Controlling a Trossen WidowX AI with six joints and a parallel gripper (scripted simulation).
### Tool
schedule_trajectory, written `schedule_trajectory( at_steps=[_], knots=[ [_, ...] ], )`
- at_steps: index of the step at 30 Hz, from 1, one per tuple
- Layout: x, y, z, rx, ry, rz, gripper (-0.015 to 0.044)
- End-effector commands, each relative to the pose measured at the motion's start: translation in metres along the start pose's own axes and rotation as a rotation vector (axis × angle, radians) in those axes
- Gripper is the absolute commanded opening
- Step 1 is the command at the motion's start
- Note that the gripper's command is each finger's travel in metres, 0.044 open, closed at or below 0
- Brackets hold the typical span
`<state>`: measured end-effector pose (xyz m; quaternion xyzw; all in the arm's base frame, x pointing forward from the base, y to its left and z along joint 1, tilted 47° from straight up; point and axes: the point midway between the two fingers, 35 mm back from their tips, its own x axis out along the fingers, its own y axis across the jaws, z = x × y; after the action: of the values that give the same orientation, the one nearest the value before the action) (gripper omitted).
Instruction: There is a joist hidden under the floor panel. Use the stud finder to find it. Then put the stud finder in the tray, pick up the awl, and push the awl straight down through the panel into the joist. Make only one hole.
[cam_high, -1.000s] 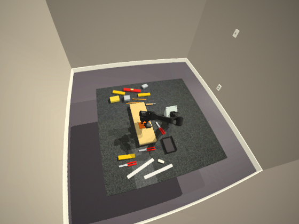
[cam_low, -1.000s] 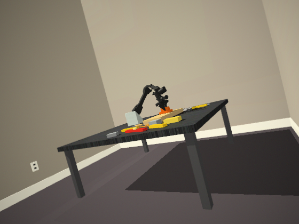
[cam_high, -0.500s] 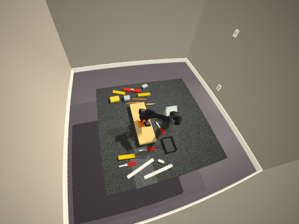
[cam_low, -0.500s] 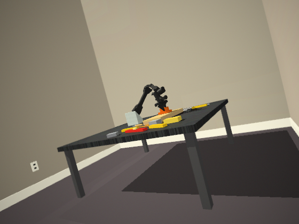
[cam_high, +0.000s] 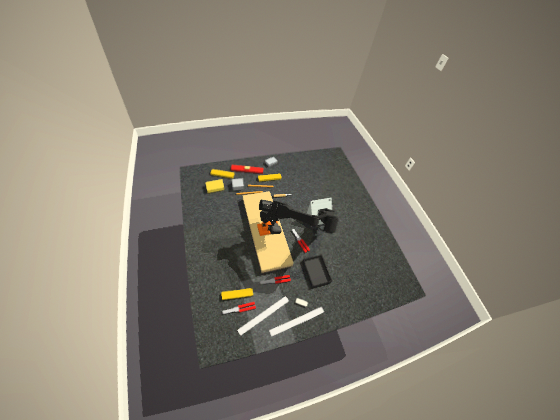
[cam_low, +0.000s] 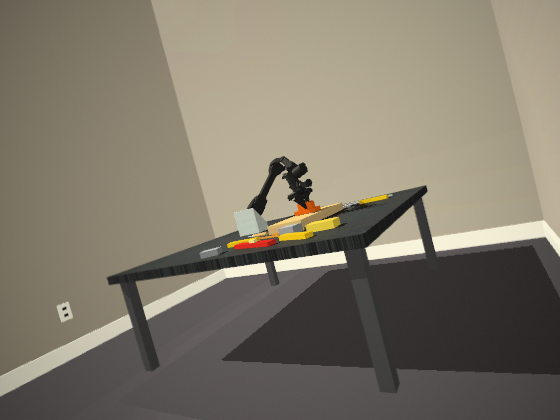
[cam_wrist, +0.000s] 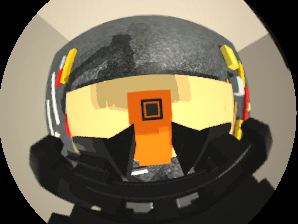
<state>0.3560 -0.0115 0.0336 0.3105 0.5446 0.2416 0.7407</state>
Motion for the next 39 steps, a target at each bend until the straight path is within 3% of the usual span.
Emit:
schedule_trajectory(
  at_steps=[1,39],
  knots=[
    [0.000,-0.008,0.000,0.001,0.001,-0.004,0.0000],
    [-0.001,-0.059,-0.001,0.000,0.001,-0.006,0.0000]
  ],
)
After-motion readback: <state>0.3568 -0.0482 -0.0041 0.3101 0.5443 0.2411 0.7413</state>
